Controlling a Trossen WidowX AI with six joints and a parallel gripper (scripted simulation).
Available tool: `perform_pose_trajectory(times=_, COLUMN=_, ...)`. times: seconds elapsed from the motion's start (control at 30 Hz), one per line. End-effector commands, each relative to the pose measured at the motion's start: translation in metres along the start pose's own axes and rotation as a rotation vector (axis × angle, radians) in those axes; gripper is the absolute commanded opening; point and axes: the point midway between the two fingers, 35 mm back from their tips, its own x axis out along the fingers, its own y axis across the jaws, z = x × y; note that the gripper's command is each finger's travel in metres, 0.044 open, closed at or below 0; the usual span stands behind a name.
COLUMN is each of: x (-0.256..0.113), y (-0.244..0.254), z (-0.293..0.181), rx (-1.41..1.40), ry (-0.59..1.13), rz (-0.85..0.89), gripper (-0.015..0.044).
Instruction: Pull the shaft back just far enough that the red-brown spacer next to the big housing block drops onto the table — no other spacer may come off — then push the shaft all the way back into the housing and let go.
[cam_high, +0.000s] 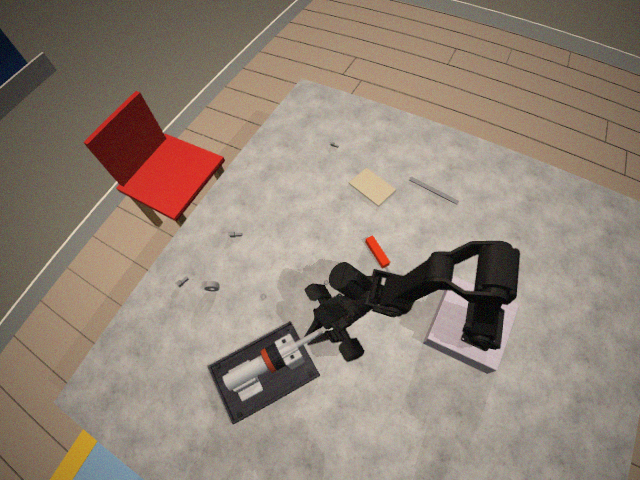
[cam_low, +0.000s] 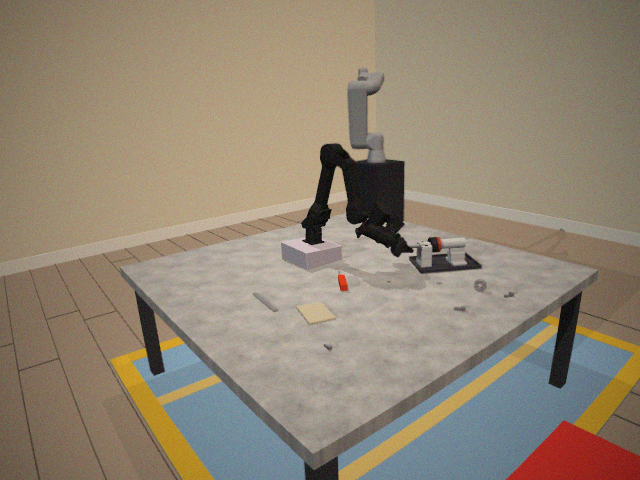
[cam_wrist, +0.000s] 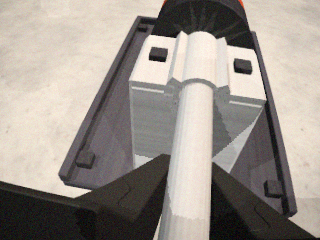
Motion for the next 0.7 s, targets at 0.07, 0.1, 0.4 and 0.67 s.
perform_pose_trajectory(times=0.07, x=-0.0009, y=0.0005, z=-0.0003, rx=-0.005, ry=-0.001, rz=0.003, gripper=0.0000)
perform_pose_trajectory(times=0.1, x=-0.0010, y=0.0005, z=-0.0004, rx=-0.005, ry=-0.001, rz=0.003, gripper=0.0000)
perform_pose_trajectory(times=0.4, x=-0.0020, y=0.0005, z=-0.0010, rx=-0.005, ry=-0.001, rz=0.003, gripper=0.0000)
perform_pose_trajectory(times=0.67, x=-0.0030, y=0.0005, z=-0.0016, rx=-0.005, ry=-0.001, rz=0.003, gripper=0.0000)
